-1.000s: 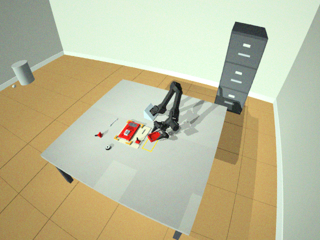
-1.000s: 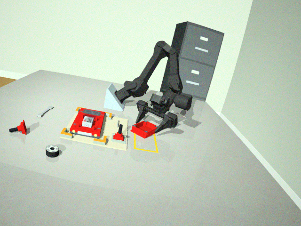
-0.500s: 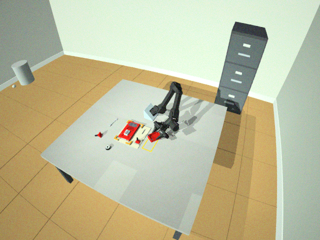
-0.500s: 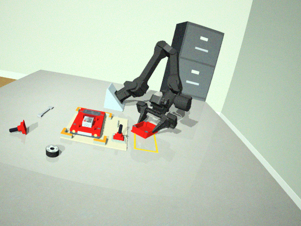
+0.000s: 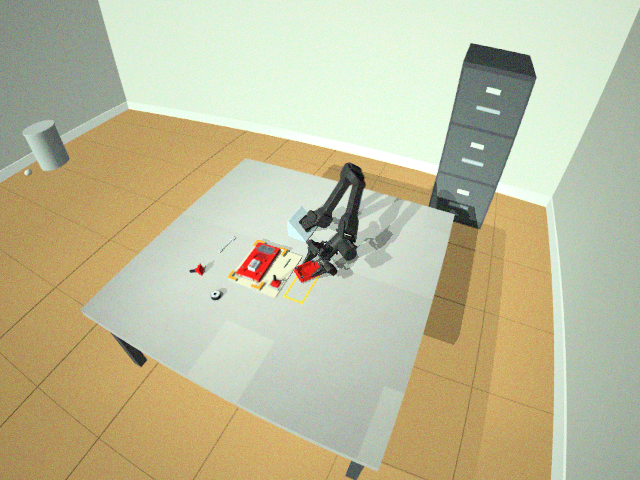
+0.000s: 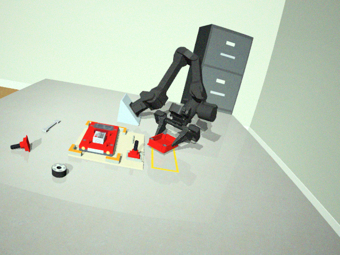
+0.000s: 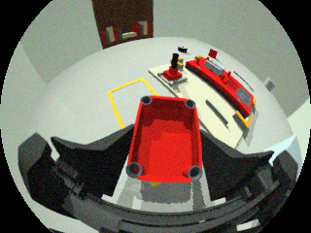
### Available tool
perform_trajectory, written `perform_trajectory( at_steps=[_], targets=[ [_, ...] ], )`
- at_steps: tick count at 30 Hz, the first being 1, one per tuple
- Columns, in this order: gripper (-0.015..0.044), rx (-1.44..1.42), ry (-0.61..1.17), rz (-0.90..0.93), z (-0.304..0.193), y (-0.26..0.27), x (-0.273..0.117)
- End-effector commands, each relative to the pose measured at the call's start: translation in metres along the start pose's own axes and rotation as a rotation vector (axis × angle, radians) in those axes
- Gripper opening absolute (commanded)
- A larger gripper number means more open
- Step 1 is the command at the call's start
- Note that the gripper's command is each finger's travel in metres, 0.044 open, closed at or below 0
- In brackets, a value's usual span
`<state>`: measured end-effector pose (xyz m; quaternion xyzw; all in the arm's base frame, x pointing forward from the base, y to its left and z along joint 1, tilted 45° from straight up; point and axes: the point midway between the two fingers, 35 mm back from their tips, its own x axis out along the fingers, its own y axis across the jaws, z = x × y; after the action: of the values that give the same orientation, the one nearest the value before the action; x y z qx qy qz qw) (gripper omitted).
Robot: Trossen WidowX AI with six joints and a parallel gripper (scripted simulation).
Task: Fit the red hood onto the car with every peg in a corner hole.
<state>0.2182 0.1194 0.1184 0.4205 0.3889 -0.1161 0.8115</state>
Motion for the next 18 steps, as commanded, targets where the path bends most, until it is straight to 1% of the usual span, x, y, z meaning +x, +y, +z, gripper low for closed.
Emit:
perform_trajectory(
  at_steps=[1,14,18],
  targets=[
    [0.0006,0.001,-0.003,0.012,0.010,0.005,-0.008],
    [0.0000,-0.001,-0.007,0.015,0.044,0.003,-0.034],
    [0.0000,-0.002,-0.009,0.016,0.047,0.002,-0.037]
  ],
)
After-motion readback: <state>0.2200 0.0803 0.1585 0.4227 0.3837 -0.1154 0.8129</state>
